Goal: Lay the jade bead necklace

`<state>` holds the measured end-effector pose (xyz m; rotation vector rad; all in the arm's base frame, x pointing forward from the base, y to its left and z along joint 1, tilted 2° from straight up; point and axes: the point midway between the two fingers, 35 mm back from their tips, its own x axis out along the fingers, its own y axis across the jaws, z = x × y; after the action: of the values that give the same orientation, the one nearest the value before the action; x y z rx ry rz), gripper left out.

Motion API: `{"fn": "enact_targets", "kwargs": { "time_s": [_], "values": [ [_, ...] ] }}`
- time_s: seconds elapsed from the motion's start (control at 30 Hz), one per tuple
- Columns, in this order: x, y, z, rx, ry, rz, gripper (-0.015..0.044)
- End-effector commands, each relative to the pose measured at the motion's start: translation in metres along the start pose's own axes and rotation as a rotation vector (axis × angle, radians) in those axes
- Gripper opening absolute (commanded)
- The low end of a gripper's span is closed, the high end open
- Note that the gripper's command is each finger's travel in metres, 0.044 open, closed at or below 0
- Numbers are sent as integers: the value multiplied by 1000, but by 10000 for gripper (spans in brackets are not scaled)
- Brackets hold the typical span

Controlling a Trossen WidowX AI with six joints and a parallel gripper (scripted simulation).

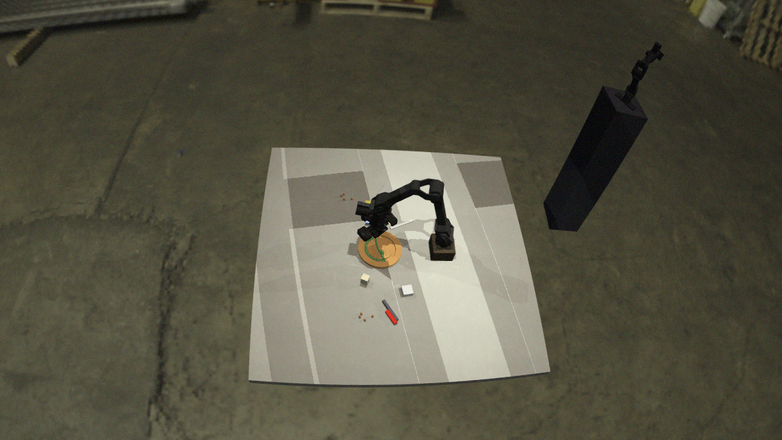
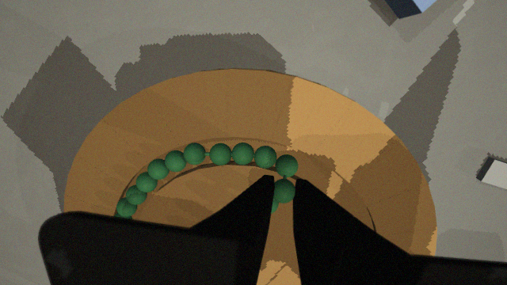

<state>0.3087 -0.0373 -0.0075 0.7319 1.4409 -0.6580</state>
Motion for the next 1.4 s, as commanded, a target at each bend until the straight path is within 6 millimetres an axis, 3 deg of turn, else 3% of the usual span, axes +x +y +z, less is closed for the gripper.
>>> {"fn": "enact_targets", "kwargs": {
  "time_s": [0.0,0.8,1.37],
  "values": [
    [0,-12,3,3,3,-4,0],
    [8,-14,3,3,3,-4,0],
    [4,-13,4,6,0,-2,440]
  ]
}}
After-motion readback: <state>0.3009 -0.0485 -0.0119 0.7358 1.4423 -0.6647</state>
